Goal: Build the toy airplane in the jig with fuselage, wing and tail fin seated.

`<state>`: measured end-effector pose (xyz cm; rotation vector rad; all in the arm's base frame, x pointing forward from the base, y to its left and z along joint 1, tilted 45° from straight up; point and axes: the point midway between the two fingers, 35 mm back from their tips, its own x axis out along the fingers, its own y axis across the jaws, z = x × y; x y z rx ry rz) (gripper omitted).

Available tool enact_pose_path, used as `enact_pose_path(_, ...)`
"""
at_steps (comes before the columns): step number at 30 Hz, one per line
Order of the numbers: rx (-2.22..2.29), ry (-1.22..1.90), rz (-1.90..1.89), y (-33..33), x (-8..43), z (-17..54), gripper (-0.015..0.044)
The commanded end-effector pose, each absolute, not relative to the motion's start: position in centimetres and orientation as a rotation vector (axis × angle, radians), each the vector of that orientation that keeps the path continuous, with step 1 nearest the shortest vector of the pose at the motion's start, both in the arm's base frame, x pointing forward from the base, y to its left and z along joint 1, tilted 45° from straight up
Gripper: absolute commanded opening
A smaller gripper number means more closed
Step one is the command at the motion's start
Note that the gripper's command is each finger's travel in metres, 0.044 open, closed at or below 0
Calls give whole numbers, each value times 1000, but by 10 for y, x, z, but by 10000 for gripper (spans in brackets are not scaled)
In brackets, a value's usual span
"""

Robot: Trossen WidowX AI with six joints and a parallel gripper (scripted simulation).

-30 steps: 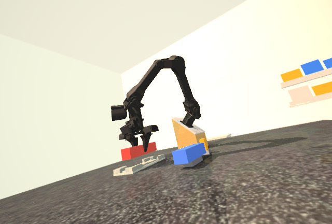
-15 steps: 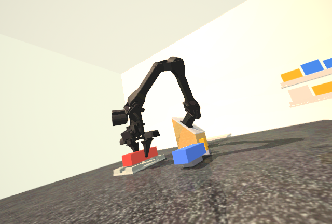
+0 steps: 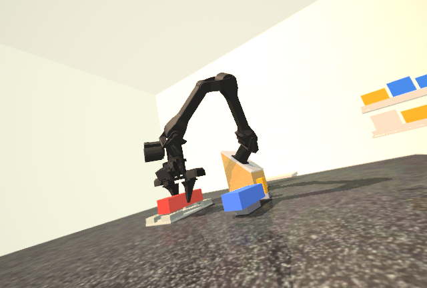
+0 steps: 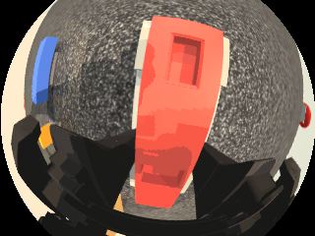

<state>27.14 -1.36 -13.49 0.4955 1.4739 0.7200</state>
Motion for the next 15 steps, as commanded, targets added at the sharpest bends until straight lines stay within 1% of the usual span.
enact_pose_path(1,494,1473,720,-14,272,-135,162)
enact_pose_path(11,494,1473,720,-14,272,-135,424)
enact_pose_path(12,494,1473,720,-14,272,-135,440)
enact_pose_path(15,494,1473,720,-14,272,-135,440)
